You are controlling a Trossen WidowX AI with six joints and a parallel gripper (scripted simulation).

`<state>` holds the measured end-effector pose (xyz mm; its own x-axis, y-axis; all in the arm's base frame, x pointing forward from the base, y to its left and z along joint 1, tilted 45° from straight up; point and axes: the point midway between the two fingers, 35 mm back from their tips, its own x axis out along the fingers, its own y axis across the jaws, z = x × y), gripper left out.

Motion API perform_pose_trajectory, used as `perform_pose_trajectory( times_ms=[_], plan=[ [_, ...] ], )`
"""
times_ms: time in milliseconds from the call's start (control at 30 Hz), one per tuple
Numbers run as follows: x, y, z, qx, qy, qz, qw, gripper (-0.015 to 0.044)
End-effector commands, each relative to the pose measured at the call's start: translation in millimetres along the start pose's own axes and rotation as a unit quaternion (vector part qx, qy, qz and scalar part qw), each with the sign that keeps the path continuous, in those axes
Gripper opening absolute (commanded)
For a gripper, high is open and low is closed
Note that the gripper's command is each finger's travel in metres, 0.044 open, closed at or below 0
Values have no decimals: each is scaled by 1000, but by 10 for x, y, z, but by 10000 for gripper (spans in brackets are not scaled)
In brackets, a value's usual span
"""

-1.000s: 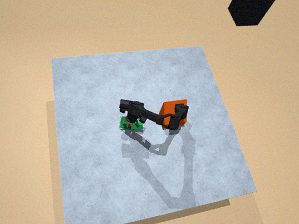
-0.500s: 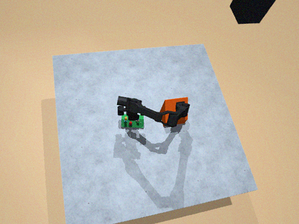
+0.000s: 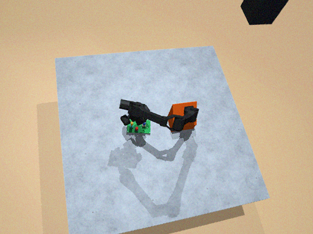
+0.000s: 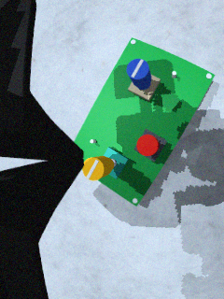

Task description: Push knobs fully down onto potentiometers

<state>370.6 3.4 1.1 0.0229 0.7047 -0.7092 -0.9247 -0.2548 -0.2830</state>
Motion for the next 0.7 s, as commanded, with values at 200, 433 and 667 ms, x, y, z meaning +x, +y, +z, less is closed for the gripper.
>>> perform_pose_trajectory(
  times_ms=[200,433,667],
  plan=[
    [-69,-98,-59,-173,0,5,985,0],
    [-79,-111,-66,-198,-1,5,980,0],
    [121,-110,-64,-198,-1,5,980,0]
  ],
)
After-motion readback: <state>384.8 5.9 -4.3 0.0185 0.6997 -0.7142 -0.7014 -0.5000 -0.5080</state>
